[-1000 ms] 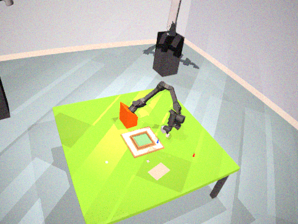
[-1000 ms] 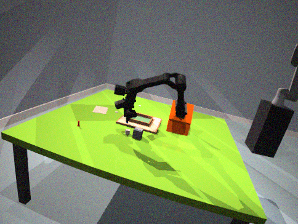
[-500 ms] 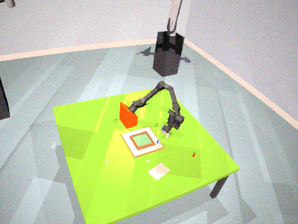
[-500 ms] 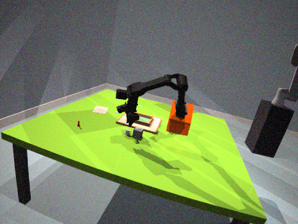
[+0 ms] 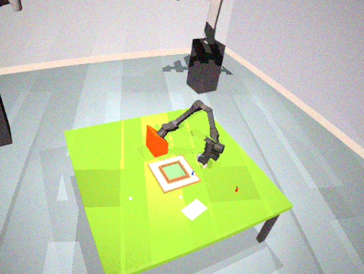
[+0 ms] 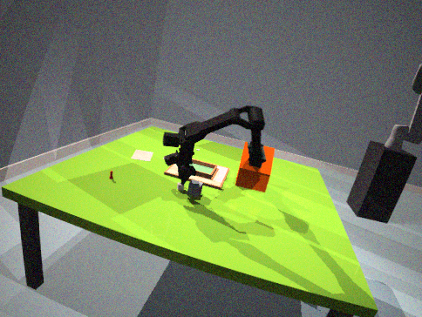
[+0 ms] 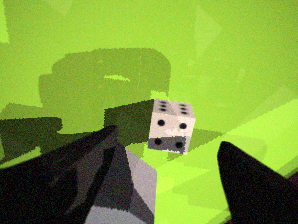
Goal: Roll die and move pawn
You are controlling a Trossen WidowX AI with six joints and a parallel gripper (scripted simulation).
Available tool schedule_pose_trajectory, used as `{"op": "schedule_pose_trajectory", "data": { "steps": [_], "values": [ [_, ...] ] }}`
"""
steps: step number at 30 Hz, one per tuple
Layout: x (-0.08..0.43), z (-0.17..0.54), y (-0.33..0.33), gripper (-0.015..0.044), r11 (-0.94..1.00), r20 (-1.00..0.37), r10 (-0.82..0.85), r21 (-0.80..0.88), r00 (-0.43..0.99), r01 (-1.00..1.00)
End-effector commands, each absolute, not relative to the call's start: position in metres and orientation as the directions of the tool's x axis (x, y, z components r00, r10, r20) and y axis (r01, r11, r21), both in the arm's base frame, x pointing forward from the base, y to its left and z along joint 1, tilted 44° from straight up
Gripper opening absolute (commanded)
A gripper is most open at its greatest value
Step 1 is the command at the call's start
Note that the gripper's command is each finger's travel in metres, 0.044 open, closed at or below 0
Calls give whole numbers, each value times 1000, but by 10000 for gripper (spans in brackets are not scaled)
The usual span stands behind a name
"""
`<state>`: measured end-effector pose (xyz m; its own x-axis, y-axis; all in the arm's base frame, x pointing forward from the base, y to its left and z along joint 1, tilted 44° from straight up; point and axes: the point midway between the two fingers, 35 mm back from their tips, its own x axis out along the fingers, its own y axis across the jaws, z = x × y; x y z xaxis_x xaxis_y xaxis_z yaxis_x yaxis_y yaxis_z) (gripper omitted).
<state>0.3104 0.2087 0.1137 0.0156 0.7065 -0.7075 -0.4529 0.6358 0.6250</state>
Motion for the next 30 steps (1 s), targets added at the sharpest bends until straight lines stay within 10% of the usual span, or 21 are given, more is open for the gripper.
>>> {"op": "schedule_pose_trajectory", "data": {
  "steps": [1, 14, 21, 30],
  "values": [
    [310, 106, 214, 275, 640, -711, 703, 626, 12, -446],
    [310, 93, 226, 275, 639, -710, 704, 626, 12, -446],
    [310, 93, 226, 91, 639, -710, 704, 626, 12, -446],
    [311, 96, 223, 0, 640, -711, 703, 626, 12, -446]
  ]
}}
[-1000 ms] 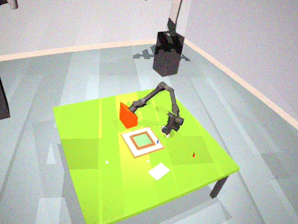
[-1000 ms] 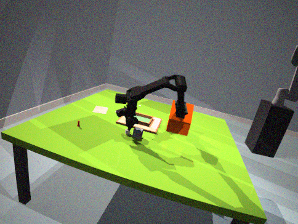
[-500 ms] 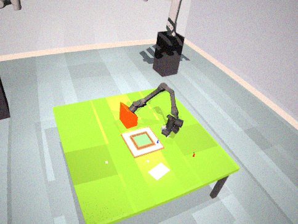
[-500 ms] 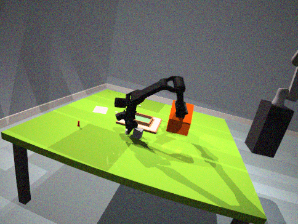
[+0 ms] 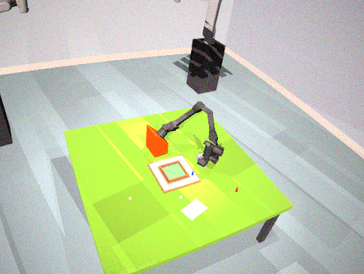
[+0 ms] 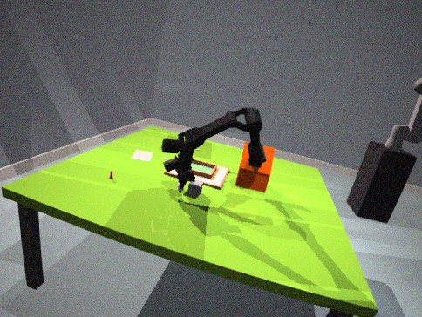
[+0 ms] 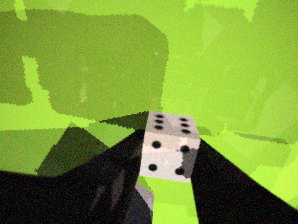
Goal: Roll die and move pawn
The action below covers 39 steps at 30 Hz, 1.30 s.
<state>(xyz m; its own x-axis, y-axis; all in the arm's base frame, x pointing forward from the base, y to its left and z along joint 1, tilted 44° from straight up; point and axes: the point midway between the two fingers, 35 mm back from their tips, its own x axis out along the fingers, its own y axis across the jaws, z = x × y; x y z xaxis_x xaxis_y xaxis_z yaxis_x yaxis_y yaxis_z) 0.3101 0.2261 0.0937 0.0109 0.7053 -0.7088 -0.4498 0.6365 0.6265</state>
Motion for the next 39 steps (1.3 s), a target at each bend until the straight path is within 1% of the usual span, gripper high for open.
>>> {"op": "schedule_pose_trajectory", "data": {
  "steps": [1, 8, 16, 22, 31, 39],
  "values": [
    [312, 101, 220, 0, 641, -712, 702, 625, 12, -446],
    [317, 138, 187, 0, 645, -717, 697, 620, 12, -447],
    [312, 183, 151, 0, 643, -714, 700, 622, 12, -446],
    [311, 186, 147, 0, 645, -714, 700, 624, 12, -441],
    [321, 154, 124, 0, 717, -726, 688, 676, 16, -168],
    [325, 124, 100, 0, 728, -734, 679, 677, 17, 108]
  ]
}}
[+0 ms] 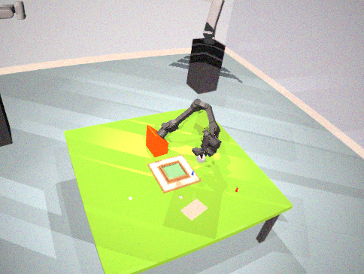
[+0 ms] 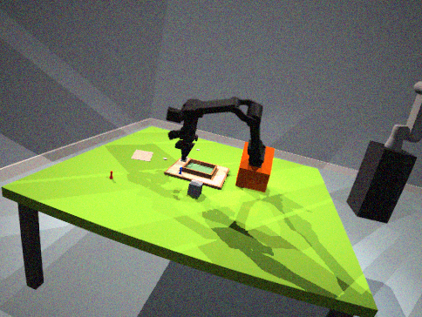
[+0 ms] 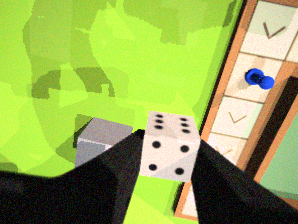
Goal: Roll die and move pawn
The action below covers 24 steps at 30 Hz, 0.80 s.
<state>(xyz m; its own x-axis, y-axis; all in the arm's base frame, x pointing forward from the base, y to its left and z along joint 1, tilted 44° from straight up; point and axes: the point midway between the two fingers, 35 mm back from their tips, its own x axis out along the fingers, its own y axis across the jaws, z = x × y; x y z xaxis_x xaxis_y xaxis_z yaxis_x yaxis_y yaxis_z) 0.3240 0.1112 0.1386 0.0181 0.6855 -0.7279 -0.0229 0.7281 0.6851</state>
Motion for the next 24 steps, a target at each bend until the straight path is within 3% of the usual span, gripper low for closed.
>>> {"op": "schedule_pose_trajectory", "data": {
  "steps": [1, 24],
  "values": [
    [325, 120, 97, 0, 725, -734, 678, 673, 17, 142],
    [311, 39, 34, 0, 434, -738, 675, 407, 10, 804]
  ]
}}
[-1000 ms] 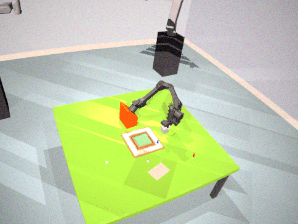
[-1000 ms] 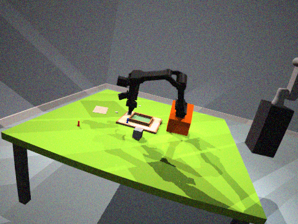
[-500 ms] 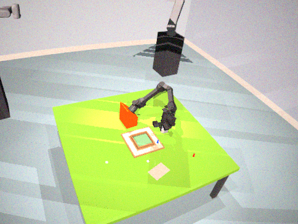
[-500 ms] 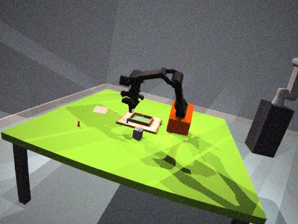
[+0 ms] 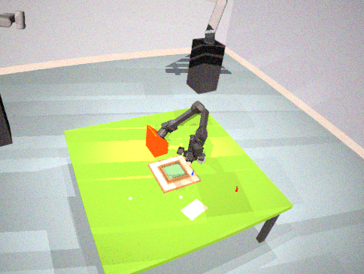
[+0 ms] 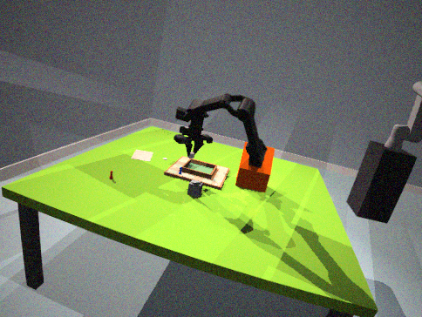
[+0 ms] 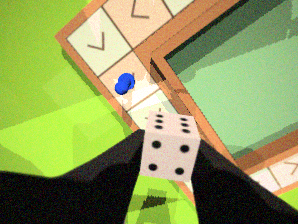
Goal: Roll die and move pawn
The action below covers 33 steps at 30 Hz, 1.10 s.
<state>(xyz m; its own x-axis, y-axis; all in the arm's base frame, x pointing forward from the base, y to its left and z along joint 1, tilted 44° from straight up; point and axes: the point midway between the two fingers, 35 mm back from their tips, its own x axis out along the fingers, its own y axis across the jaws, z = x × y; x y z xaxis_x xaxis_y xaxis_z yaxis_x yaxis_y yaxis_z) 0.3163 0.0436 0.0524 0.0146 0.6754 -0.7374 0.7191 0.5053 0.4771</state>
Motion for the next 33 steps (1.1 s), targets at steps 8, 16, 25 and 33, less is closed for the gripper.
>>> {"op": "schedule_pose_trajectory", "data": {
  "steps": [8, 16, 25, 33],
  "values": [
    [299, 13, 16, 0, 253, -734, 679, 246, 9, 936],
    [283, -10, 1, 0, 55, -727, 687, 64, 9, 996],
    [273, -23, -7, 0, -58, -721, 692, -42, 10, 997],
    [269, -27, -4, 0, -30, -788, 614, -80, -45, 996]
  ]
}}
